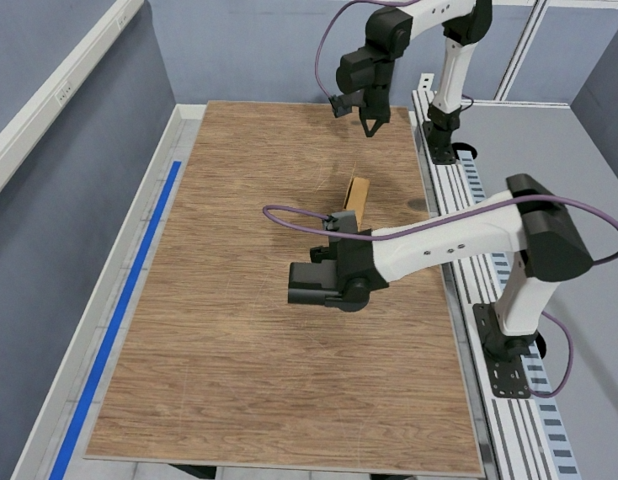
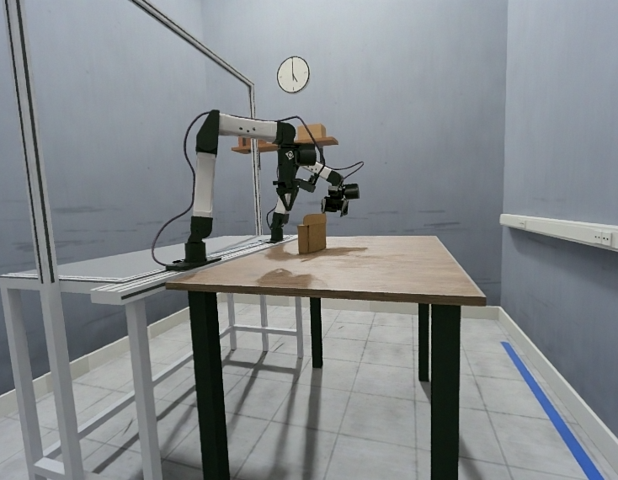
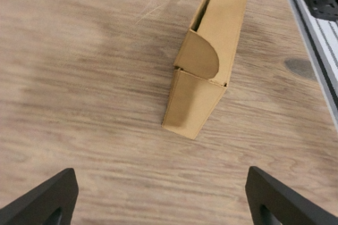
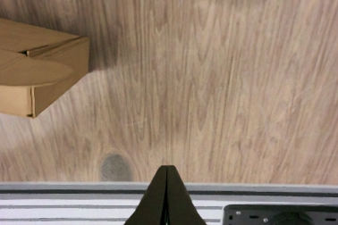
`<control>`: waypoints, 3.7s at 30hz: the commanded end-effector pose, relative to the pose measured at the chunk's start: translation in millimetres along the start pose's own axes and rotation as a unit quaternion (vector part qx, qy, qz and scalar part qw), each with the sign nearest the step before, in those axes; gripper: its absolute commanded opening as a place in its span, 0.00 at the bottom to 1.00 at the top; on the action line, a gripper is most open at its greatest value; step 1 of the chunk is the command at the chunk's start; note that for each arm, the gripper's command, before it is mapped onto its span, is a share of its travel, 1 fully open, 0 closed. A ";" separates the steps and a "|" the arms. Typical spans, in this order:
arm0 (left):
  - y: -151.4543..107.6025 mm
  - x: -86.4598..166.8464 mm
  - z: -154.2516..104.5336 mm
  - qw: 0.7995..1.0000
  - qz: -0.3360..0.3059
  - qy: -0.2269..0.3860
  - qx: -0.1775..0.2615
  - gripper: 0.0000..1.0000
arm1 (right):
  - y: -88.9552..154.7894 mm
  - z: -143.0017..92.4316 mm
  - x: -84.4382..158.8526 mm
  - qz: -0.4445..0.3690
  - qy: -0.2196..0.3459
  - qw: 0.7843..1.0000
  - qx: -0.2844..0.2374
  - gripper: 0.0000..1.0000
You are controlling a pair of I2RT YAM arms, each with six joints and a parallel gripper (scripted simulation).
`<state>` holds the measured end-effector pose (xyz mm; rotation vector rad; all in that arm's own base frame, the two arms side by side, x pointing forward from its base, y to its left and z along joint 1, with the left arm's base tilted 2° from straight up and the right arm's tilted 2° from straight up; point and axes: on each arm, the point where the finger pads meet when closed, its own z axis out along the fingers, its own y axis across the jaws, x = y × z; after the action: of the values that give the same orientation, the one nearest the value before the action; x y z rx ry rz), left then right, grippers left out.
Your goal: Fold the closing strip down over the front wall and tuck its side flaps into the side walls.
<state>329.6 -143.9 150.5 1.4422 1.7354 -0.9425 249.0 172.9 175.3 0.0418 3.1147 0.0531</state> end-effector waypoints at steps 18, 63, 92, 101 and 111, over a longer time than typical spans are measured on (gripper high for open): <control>-3.7 -2.1 4.7 0.980 0.138 -0.074 0.125 0.80 | -1.0 -4.9 -0.3 0.003 -0.006 1.000 -0.003 0.01; -9.1 27.3 50.6 0.980 0.143 -0.082 0.116 0.80 | -1.0 -4.9 -0.3 0.003 -0.006 1.000 -0.003 0.01; -18.1 19.4 79.8 0.979 0.150 -0.082 0.114 0.80 | -1.0 -4.9 -0.3 0.003 -0.006 1.000 -0.003 0.01; -19.3 18.6 84.1 0.979 0.150 -0.083 0.114 0.80 | -1.0 -4.9 -0.3 0.003 -0.006 1.000 -0.003 0.01; -20.7 17.9 89.2 0.979 0.150 -0.083 0.114 0.80 | -1.0 -4.9 -0.3 0.003 -0.006 1.000 -0.003 0.01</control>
<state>310.6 -209.7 77.8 1.6616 1.3146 -1.1210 249.0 172.9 175.3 0.0419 3.1147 0.0531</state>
